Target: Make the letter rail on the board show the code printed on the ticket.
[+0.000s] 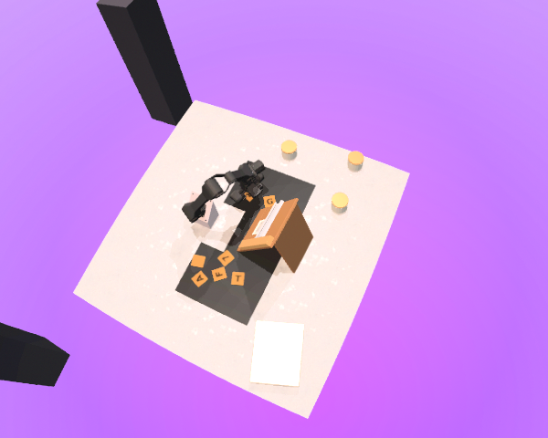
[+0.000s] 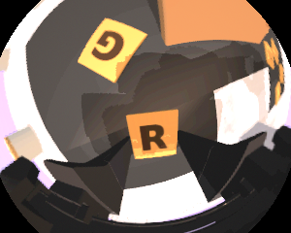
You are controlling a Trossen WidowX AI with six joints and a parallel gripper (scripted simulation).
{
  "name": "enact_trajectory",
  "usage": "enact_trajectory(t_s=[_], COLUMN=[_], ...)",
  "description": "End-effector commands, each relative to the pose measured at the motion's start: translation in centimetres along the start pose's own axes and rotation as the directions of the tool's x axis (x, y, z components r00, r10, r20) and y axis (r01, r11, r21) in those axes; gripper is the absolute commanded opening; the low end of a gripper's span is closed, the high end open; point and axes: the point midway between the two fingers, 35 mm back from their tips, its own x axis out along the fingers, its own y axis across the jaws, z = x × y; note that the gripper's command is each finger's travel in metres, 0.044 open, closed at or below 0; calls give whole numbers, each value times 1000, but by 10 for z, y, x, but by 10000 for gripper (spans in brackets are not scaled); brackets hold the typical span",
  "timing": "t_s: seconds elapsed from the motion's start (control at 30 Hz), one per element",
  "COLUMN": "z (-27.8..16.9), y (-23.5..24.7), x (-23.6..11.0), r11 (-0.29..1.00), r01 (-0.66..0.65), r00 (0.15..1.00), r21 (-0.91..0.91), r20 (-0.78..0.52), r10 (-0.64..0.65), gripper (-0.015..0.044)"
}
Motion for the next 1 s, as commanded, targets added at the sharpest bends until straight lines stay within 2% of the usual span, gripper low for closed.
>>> enact_trajectory(t_s=[0.0, 0.3, 0.97], z=[0, 0, 1], y=[0, 0, 0], x=[0, -8, -24], r11=[1000, 1000, 1000], r01=[1, 1, 0], r00=[1000, 1000, 1000], r21=[-3, -4, -4], r20=[3, 3, 3], r10=[-1, -1, 0], gripper=[234, 0, 0])
